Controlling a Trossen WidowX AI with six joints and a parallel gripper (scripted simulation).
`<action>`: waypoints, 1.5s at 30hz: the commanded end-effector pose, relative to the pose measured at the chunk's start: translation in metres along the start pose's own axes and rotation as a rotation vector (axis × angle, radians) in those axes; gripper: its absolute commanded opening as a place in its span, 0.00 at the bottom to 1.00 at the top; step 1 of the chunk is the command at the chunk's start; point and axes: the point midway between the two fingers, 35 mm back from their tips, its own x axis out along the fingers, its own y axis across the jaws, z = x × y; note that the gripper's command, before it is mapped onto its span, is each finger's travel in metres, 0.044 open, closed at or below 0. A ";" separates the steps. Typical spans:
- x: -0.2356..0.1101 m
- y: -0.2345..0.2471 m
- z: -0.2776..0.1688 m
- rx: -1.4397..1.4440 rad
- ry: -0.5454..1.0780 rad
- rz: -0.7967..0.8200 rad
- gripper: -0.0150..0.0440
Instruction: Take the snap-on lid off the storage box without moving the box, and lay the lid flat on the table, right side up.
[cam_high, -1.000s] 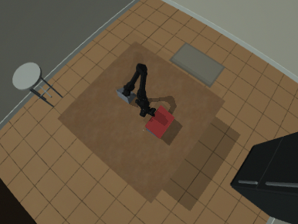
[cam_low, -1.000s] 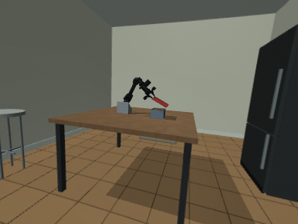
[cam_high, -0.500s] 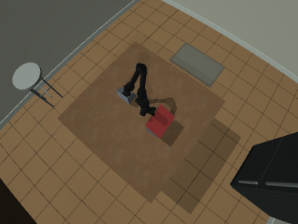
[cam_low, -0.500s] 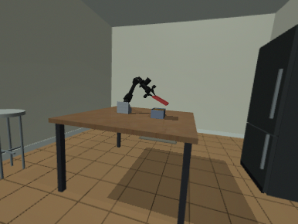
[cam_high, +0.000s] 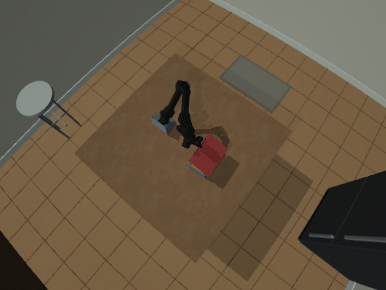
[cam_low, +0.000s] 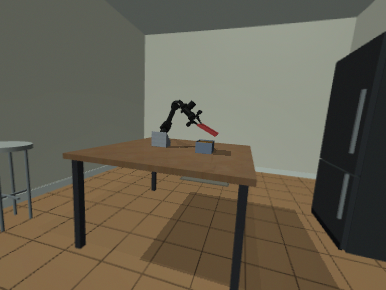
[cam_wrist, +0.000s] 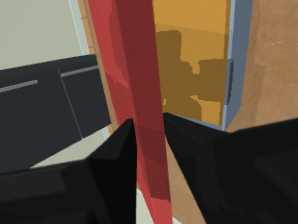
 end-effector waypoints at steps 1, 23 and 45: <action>-0.001 0.002 -0.007 -0.005 -0.004 0.007 0.25; -0.003 0.000 -0.051 -0.003 -0.003 0.007 0.25; -0.005 -0.002 -0.095 -0.001 -0.002 0.007 0.25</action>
